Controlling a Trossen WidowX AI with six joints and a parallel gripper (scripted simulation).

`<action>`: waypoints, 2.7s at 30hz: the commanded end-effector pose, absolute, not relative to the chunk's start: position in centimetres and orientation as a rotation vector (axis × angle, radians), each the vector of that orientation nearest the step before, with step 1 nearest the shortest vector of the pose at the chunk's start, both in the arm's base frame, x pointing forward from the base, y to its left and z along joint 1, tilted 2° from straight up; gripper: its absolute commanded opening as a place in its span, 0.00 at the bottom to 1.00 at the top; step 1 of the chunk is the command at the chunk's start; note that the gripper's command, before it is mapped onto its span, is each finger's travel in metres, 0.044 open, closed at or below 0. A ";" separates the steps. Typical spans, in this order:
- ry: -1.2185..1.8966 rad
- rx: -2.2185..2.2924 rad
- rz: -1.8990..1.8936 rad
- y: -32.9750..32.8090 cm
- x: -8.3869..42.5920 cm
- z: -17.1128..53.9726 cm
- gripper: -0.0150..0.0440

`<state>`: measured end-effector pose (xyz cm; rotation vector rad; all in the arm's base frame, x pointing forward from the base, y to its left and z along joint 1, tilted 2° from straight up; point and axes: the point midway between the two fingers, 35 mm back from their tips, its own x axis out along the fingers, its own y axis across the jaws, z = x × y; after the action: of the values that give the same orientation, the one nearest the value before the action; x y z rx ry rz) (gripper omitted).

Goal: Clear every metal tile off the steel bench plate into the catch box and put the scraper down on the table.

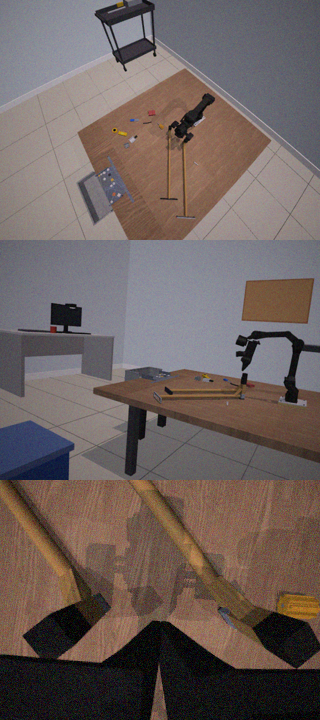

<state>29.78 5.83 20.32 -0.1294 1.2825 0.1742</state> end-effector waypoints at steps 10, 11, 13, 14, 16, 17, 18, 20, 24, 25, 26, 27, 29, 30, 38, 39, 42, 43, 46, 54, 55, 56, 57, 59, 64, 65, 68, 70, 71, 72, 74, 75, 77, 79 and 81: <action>1.295 -0.124 0.173 5.9 30.0 17.3 0.25; 1.295 -0.124 0.173 5.9 30.1 17.2 0.25; 1.295 -0.124 0.173 6.0 30.1 16.8 0.25; 1.295 -0.124 0.173 6.0 30.1 16.6 0.25; 1.295 -0.124 0.173 6.0 30.1 16.2 0.25; 1.295 -0.124 0.173 6.0 30.2 16.0 0.25; 1.295 -0.124 0.173 6.0 30.2 15.8 0.25; 1.295 -0.124 0.173 6.0 30.2 15.4 0.25; 1.295 -0.124 0.173 6.0 30.2 14.6 0.25; 1.295 -0.124 0.173 6.0 30.2 14.4 0.25; 1.295 -0.124 0.173 6.0 30.2 14.2 0.25; 1.295 -0.124 0.173 6.0 30.2 14.0 0.25; 1.295 -0.124 0.173 6.0 30.2 13.6 0.25; 1.295 -0.124 0.173 6.0 30.2 13.5 0.25; 1.296 -0.124 0.173 6.0 30.0 11.9 0.25; 1.296 -0.124 0.173 6.0 30.0 11.7 0.25; 1.296 -0.124 0.173 6.0 29.9 11.1 0.25; 1.296 -0.124 0.173 6.0 29.9 10.9 0.25; 1.296 -0.124 0.173 5.9 29.9 10.7 0.25; 1.298 -0.123 0.174 6.7 30.0 10.7 0.25; 1.298 -0.123 0.174 6.8 30.0 10.7 0.25; 1.298 -0.123 0.174 7.0 30.0 10.7 0.25; 1.299 -0.123 0.174 7.1 30.0 10.7 0.25; 1.299 -0.123 0.174 7.4 30.0 10.7 0.25; 1.301 -0.122 0.175 8.1 30.1 10.8 0.25; 1.301 -0.122 0.175 8.2 30.1 10.8 0.25; 1.302 -0.122 0.175 8.7 30.1 10.8 0.25; 1.303 -0.121 0.175 8.9 30.1 10.8 0.25; 1.303 -0.121 0.175 9.1 30.1 10.8 0.25; 1.303 -0.121 0.175 9.2 30.1 10.8 0.25; 1.304 -0.121 0.176 9.5 30.1 10.8 0.25; 1.304 -0.121 0.176 9.7 30.1 10.8 0.25; 1.304 -0.121 0.176 10.0 30.1 10.8 0.25; 1.305 -0.121 0.176 10.2 30.1 10.9 0.25; 1.305 -0.120 0.176 10.5 30.1 10.9 0.25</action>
<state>30.03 9.88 10.95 -0.1209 1.2992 0.1767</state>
